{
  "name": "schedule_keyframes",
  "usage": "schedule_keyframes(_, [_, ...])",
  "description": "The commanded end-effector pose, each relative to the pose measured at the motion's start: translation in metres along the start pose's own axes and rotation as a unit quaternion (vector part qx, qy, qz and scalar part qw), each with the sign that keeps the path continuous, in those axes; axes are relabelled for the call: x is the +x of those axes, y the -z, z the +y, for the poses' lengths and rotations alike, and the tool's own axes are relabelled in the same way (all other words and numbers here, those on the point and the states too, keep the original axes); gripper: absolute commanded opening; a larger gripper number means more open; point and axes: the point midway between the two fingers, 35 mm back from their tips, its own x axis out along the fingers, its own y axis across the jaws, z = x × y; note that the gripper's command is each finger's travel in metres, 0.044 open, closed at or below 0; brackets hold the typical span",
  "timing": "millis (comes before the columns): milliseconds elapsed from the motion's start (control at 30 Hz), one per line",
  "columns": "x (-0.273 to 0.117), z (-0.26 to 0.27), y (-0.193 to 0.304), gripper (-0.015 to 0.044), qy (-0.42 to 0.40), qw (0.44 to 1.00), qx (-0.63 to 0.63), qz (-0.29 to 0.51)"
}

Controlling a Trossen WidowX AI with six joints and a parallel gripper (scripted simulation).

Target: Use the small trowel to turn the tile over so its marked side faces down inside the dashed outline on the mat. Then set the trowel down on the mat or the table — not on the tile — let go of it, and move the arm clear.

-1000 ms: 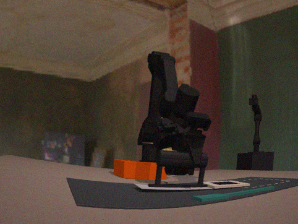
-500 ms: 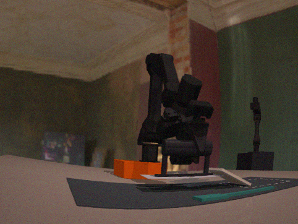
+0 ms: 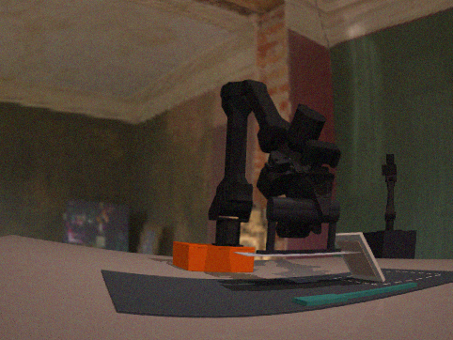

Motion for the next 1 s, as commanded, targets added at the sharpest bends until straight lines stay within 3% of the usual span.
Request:
schedule_keyframes(0, [-0.005,0.013,0.013,0.0000,-0.015,1.000,0.002,0.005])
schedule_keyframes(967, [0.003,0.004,0.066,0.0000,-0.014,1.000,0.004,0.006])
